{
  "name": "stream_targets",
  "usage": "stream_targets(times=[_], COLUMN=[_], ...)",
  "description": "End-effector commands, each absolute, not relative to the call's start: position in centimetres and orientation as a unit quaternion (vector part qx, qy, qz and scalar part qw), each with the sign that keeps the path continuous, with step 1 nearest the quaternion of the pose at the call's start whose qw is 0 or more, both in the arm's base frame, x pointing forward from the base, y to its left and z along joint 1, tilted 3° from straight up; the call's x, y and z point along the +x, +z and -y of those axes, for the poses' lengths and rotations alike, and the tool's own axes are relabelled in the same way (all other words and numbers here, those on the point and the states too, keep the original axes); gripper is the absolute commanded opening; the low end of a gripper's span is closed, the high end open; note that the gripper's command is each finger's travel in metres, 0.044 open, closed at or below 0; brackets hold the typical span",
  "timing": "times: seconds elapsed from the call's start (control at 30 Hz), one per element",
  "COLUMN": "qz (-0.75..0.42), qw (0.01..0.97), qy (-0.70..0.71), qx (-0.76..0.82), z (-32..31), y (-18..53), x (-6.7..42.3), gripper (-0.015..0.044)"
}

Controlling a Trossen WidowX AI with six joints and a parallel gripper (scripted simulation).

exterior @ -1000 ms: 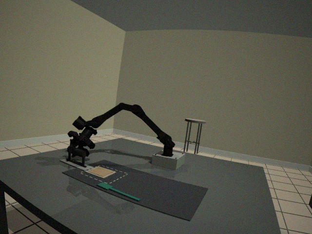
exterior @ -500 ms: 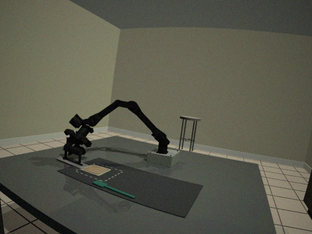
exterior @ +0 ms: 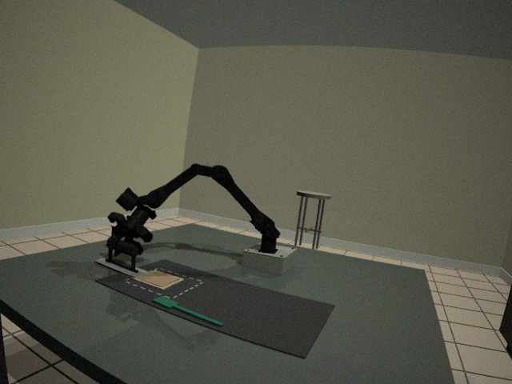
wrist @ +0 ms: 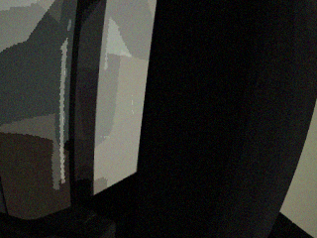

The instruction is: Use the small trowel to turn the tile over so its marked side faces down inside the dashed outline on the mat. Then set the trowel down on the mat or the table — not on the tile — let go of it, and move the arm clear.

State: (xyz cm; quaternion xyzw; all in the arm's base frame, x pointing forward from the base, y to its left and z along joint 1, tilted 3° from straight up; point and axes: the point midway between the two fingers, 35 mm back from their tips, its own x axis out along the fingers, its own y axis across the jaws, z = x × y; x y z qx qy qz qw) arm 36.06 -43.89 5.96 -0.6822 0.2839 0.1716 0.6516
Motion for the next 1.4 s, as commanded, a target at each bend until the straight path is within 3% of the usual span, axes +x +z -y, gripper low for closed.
stream_targets(times=[0.0, 0.67, 1.37], qz=[-0.278, -0.275, -0.168], qw=[0.653, 0.65, 0.588], qy=[0.175, 0.181, 0.325], qx=[-0.682, -0.685, -0.721], z=[43.9, 45.7, 32.1], y=[6.6, 10.1, 8.3], x=[36.4, 36.4, 44.7], gripper=[0.0, 0.0, 0.0])
